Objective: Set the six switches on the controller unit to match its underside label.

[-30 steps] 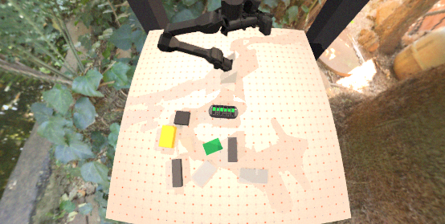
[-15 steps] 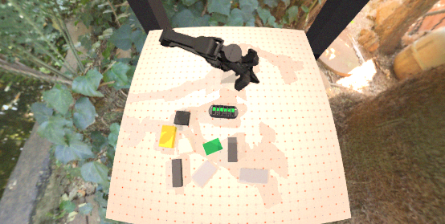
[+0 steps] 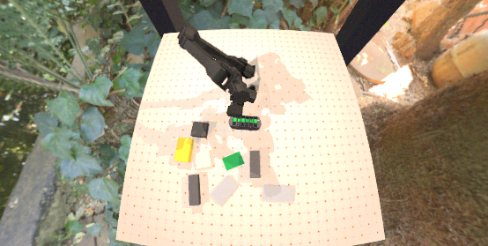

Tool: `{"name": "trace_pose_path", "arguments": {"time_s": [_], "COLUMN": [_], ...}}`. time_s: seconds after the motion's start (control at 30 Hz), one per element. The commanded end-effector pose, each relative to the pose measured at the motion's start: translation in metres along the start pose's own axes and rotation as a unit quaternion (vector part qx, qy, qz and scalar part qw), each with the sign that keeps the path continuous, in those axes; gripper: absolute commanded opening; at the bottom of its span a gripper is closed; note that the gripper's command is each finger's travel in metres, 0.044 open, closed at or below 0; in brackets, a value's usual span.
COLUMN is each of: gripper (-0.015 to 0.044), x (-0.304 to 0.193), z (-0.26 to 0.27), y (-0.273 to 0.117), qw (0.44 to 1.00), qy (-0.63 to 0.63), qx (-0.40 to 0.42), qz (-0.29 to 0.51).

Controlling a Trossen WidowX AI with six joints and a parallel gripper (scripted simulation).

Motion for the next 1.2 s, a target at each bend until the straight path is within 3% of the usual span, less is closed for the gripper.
{"name": "trace_pose_path", "arguments": {"time_s": [0.0, 0.5, 0.8, 1.17], "gripper": [0.0000, 0.0000, 0.0000, 0.0000], "x": [-0.010, -0.009, 0.001, 0.035], "z": [0.007, 0.000, -0.065, -0.132], "y": [0.006, 0.005, 0.006, 0.037], "qw": [0.999, 0.999, 0.994, 0.974], "qy": [-0.019, -0.015, -0.014, 0.005], "qx": [0.019, 0.024, 0.112, 0.226], "qz": [0.037, 0.032, 0.007, -0.012]}}
Point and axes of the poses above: the point midway between the two fingers, 35 mm back from their tips, its own y axis out along the fingers, its own z axis across the jaws, x = y × z, the point moved 8 cm from there along -y, back along the fingers, and after that the axes turned 9 degrees about -y, right-handed, at the moved point
